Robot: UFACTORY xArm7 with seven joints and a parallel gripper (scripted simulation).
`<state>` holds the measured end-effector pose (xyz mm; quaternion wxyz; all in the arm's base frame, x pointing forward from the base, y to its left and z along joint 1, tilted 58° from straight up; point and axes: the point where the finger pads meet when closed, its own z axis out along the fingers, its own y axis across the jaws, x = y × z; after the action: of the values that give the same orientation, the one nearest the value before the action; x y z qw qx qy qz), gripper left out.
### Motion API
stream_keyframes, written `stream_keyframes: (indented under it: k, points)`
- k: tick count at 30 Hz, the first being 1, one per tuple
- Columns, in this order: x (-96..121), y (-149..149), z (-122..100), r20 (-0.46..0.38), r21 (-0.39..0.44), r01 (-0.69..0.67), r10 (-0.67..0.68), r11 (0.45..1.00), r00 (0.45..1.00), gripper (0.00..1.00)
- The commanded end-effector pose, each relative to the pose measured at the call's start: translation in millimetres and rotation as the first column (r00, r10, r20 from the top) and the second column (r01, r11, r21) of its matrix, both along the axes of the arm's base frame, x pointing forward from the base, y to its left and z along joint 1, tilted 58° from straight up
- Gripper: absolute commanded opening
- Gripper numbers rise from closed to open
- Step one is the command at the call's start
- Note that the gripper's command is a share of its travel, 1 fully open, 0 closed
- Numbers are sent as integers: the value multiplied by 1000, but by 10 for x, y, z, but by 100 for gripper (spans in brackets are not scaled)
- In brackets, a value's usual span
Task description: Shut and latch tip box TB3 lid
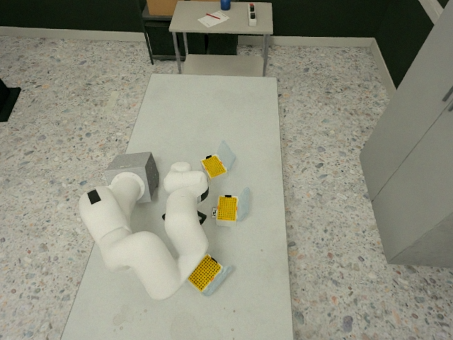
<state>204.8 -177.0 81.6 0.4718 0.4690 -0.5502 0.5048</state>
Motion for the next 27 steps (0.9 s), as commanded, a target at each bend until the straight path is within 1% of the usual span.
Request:
stream_keyframes:
  k: [1, 5, 27]
  points:
    - [41, -258, -175, 3, -1, -4, 4, 1000, 1000, 100]
    - [44, -427, -282, 3, -1, -4, 4, 1000, 1000, 100]
    - [45, -426, -281, 3, -1, -4, 4, 1000, 1000, 100]
